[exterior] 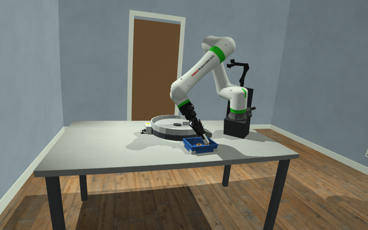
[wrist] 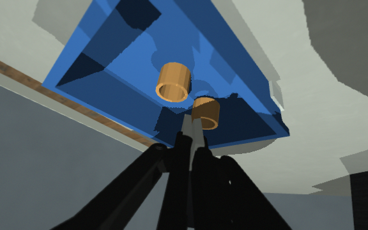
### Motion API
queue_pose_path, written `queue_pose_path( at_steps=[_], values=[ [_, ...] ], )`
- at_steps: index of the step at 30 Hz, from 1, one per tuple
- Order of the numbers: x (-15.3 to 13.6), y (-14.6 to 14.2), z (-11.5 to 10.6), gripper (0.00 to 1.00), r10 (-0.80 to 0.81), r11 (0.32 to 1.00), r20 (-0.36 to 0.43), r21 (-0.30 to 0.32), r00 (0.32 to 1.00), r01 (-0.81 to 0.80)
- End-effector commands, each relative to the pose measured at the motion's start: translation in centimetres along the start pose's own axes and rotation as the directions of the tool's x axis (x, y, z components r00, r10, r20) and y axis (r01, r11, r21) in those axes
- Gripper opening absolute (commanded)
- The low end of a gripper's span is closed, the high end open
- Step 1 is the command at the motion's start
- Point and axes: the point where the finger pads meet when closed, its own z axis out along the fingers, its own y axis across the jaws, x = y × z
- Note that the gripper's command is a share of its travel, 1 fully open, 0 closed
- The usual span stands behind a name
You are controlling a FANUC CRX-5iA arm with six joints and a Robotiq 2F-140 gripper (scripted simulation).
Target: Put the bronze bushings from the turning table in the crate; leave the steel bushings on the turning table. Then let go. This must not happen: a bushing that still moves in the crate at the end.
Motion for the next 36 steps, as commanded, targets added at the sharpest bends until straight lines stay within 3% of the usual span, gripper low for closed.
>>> queue_pose_path(
  at_steps=[1, 36],
  values=[
    [0.00, -0.01, -0.01, 0.00, 0.000, 1.000, 0.000, 0.000, 1.000, 0.000],
    [0.38, -0.02, 0.43, 0.00, 0.000, 1.000, 0.000, 0.000, 1.000, 0.000]
  ],
)
